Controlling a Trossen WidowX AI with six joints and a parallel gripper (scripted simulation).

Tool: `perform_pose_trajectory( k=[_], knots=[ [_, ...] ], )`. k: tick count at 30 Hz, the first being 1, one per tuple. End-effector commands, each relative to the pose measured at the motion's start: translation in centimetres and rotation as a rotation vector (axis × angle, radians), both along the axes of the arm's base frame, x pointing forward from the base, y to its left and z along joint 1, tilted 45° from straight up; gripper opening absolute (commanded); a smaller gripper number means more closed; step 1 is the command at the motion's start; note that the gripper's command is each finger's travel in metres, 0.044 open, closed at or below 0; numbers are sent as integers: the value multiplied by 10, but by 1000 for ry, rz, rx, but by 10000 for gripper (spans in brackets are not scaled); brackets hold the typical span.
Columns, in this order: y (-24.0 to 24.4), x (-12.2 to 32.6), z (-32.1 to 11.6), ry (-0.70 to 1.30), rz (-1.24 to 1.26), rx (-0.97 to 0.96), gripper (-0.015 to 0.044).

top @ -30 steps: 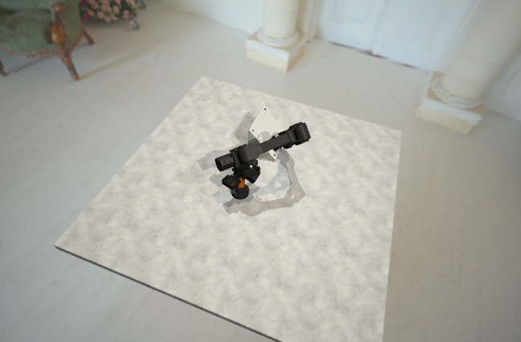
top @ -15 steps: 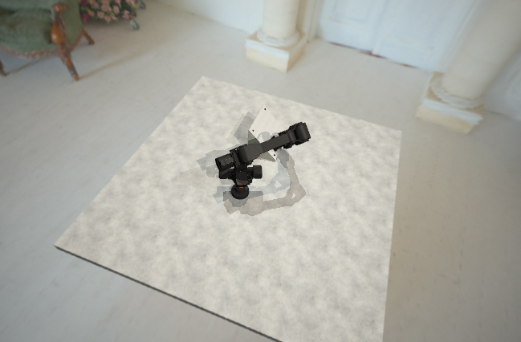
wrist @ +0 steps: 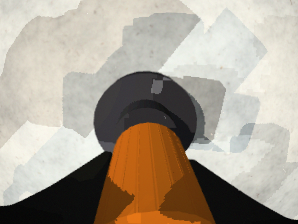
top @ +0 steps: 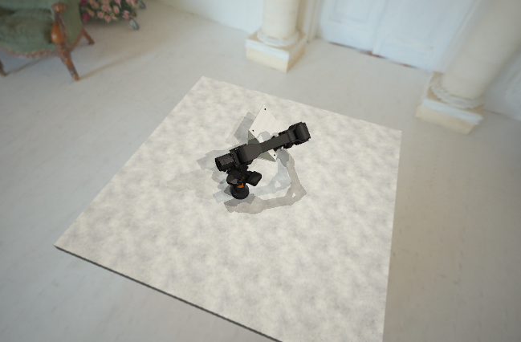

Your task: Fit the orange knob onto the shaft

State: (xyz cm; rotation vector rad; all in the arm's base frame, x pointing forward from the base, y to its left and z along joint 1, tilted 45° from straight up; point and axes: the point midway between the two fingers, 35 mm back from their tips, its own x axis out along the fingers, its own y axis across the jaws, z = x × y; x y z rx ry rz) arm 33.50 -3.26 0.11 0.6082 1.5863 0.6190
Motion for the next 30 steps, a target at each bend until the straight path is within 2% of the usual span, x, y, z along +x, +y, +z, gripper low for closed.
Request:
perform_pose_trajectory(
  k=[1,20,30],
  knots=[
    [0,0,0,11,-11,-6,0],
    [-1,1,2,11,-11,-6,0],
    [0,0,0,156,-161,-26,0]
  ],
)
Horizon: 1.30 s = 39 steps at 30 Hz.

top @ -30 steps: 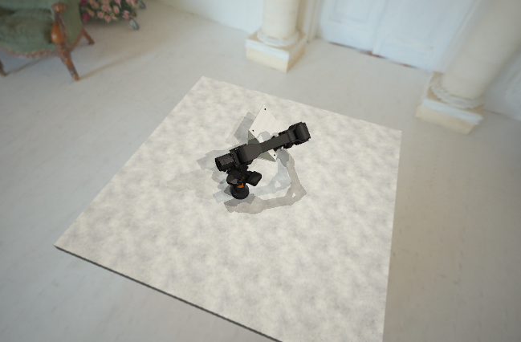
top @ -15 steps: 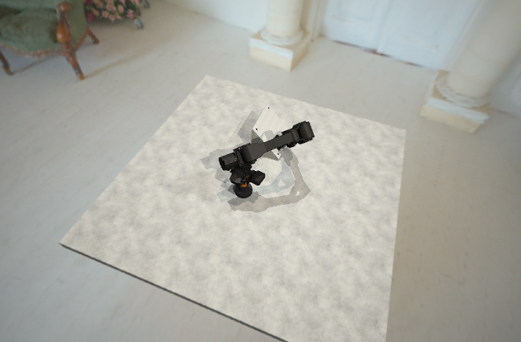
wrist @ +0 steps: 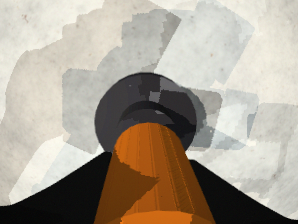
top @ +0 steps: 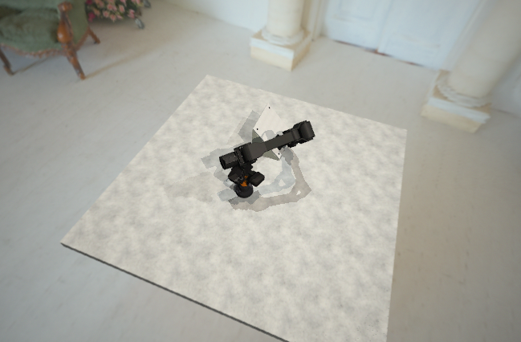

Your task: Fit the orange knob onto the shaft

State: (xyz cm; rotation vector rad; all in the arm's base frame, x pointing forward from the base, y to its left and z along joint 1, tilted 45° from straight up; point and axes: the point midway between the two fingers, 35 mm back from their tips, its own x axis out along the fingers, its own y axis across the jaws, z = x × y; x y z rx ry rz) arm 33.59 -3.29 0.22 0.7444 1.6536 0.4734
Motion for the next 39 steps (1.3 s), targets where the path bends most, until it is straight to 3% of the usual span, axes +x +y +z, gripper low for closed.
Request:
perform_pose_trajectory(
  k=[1,23,30,39],
  knots=[
    [0,-1,-2,29,-28,-6,0],
    [0,0,2,29,-28,-6,0],
    [-1,0,1,167,-170,-25,0],
    [1,-1,-2,174,-177,-26,0]
  ],
)
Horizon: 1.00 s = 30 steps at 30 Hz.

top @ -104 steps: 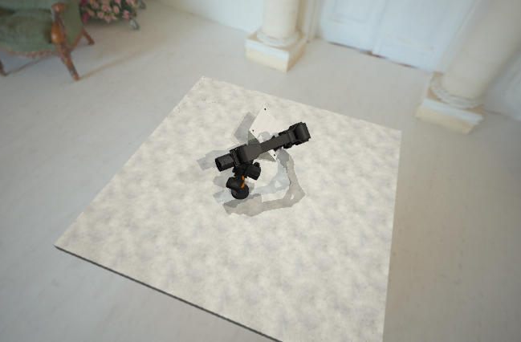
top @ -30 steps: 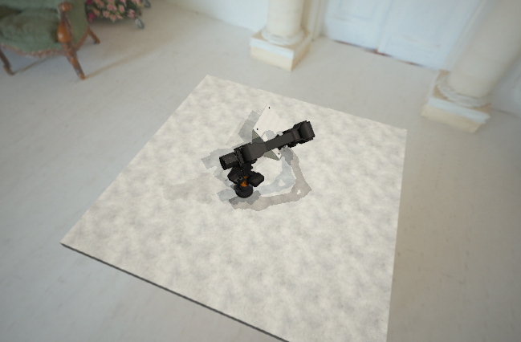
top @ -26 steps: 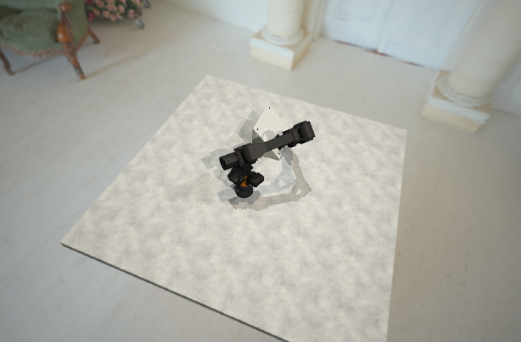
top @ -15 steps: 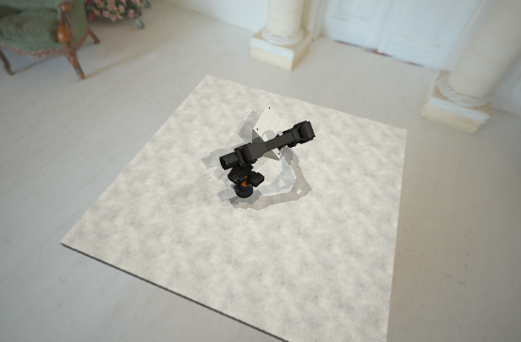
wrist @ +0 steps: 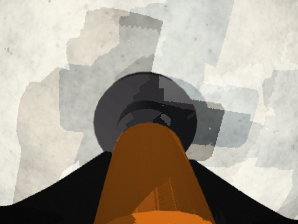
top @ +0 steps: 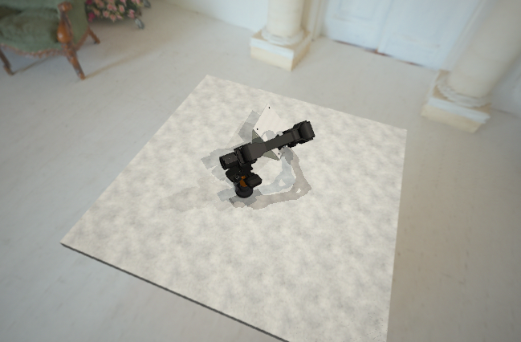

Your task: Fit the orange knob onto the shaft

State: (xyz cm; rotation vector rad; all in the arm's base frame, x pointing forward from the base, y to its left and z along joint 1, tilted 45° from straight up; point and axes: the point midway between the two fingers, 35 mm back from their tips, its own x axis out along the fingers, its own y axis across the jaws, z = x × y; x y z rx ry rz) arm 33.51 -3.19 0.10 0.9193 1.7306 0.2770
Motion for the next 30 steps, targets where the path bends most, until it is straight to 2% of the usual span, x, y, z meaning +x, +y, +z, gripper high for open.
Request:
perform_pose_trajectory(
  k=[1,17,24,30],
  knots=[
    [1,0,-1,6,-7,-3,0],
    [-1,2,3,6,-7,-3,0],
    [-2,2,1,144,-149,-22,0],
    [0,0,0,152,-157,-23,0]
  ],
)
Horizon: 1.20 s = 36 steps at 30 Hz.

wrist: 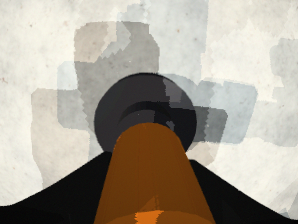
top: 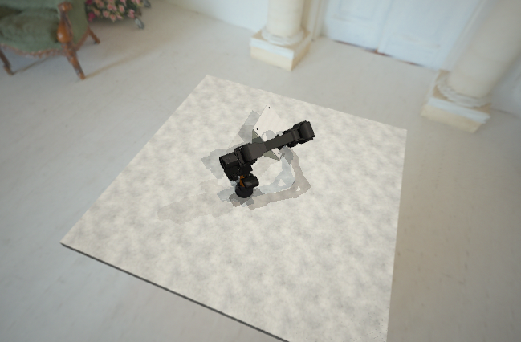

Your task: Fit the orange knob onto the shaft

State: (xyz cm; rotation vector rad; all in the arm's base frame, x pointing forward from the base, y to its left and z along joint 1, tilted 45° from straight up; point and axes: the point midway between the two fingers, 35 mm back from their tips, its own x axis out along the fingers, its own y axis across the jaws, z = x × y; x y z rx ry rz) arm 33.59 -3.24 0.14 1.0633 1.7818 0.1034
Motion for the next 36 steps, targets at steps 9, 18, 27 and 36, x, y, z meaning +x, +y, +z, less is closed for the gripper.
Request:
perform_pose_trajectory(
  k=[9,18,27,36],
  knots=[
    [2,0,-1,12,-14,-3,0],
    [0,-1,1,12,-14,-4,0],
    [-1,0,2,128,-134,-20,0],
    [1,-1,-1,157,-163,-24,0]
  ],
)
